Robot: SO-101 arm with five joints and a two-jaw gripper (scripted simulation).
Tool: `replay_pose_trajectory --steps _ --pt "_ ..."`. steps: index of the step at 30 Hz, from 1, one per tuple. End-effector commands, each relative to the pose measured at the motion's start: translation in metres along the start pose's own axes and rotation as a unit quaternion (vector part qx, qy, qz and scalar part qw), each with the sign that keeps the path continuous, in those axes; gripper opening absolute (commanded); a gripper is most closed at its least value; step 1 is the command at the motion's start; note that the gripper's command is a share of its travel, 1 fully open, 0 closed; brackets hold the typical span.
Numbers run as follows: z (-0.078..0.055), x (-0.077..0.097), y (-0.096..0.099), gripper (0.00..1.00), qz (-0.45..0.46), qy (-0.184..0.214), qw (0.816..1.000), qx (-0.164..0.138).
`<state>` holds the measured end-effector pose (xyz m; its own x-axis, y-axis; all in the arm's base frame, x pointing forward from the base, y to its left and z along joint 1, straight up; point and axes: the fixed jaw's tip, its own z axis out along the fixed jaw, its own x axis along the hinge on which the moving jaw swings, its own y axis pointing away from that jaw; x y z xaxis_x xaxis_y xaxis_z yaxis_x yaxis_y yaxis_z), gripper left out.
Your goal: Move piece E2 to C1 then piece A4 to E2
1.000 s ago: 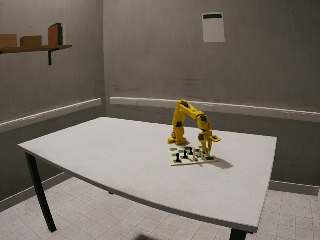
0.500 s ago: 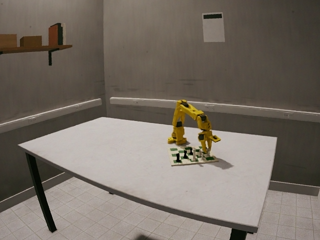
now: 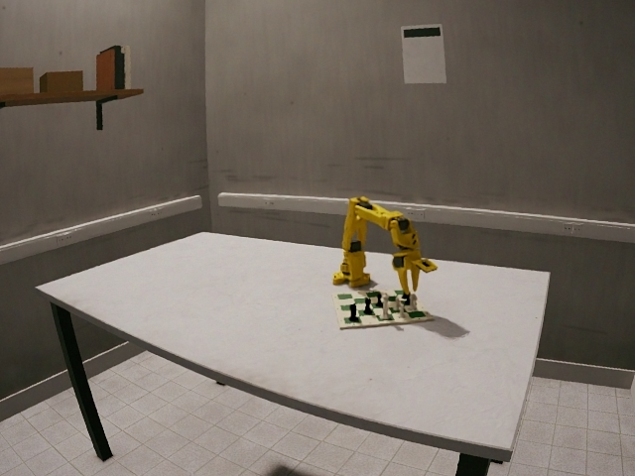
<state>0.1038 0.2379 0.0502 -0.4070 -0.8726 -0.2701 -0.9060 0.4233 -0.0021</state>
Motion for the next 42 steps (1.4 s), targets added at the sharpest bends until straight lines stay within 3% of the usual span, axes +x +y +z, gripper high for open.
replay_pose_trajectory --steps 1,16,35,42 --pt "-0.010 -0.005 0.002 0.13 0.002 -0.009 1.000 -0.002" --pt "-0.041 -0.012 0.002 0.13 0.002 -0.009 1.000 -0.002" --pt "-0.044 -0.013 0.000 0.13 0.005 -0.009 1.000 0.000" --pt "-0.045 -0.011 -0.017 0.14 0.035 -0.009 0.999 0.008"
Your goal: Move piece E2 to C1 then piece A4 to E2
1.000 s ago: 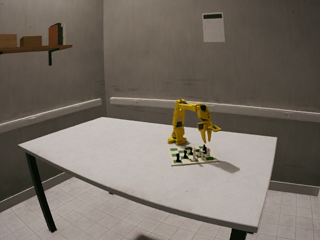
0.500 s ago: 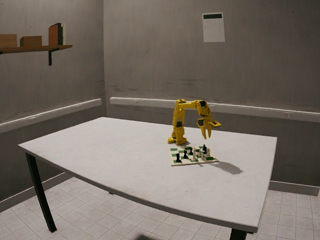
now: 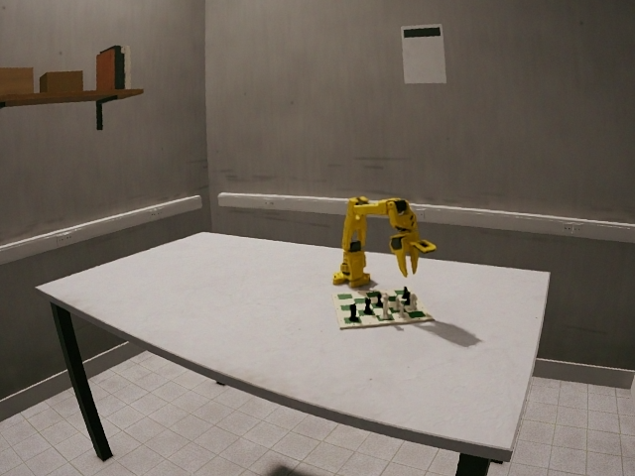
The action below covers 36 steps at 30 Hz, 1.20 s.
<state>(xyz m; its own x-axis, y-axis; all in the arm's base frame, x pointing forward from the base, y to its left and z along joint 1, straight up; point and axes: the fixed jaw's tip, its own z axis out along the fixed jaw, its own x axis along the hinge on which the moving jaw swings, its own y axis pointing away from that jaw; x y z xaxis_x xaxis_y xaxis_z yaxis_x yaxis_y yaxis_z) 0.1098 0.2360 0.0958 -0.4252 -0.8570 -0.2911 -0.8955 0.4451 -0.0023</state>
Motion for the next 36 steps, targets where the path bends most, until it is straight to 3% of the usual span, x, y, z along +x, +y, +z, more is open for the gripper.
replay_pose_trajectory --steps 1,8,10,18,25,27,36 --pt "-0.002 0.002 -0.014 0.14 0.031 0.002 0.999 0.008" --pt "-0.006 0.010 -0.056 0.17 0.109 0.002 0.994 0.031" --pt "-0.006 0.010 -0.056 0.17 0.109 0.002 0.994 0.031" --pt "-0.018 0.040 -0.122 0.20 0.244 0.003 0.967 0.073" --pt "-0.035 0.091 -0.177 0.25 0.386 0.004 0.915 0.117" --pt "-0.035 0.091 -0.177 0.25 0.386 0.004 0.915 0.117" --pt "-0.063 0.178 -0.217 0.30 0.562 0.006 0.809 0.170"
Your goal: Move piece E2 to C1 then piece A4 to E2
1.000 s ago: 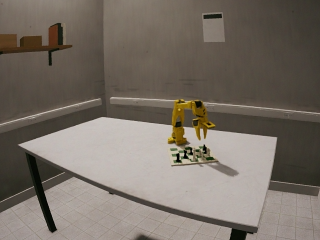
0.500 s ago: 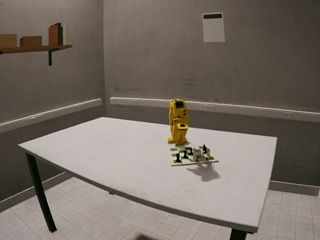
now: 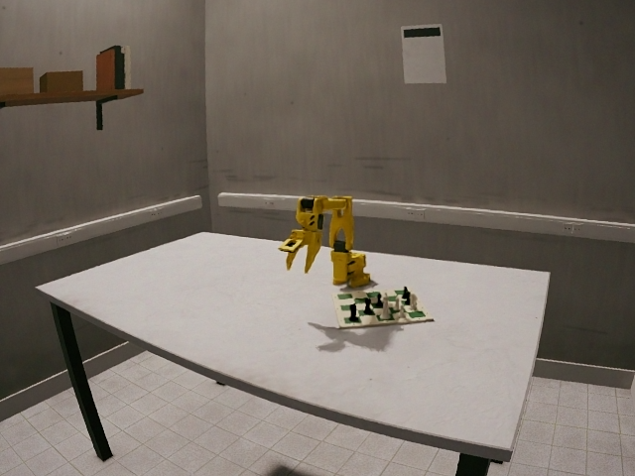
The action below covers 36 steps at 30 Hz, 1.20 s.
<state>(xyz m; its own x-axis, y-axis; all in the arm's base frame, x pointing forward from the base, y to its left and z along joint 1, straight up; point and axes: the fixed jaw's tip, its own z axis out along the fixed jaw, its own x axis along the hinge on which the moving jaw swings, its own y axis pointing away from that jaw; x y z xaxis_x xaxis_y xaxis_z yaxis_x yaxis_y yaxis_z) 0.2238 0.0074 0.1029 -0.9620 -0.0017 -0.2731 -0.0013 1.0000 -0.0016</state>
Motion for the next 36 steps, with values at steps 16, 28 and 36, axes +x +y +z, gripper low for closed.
replay_pose_trajectory --steps 16,28,36 --pt "-0.018 0.058 -0.134 0.37 0.314 -0.002 0.945 0.094" --pt "-0.025 0.085 -0.156 0.40 0.389 -0.001 0.914 0.116" --pt "-0.026 0.089 -0.159 0.40 0.400 -0.001 0.909 0.119"
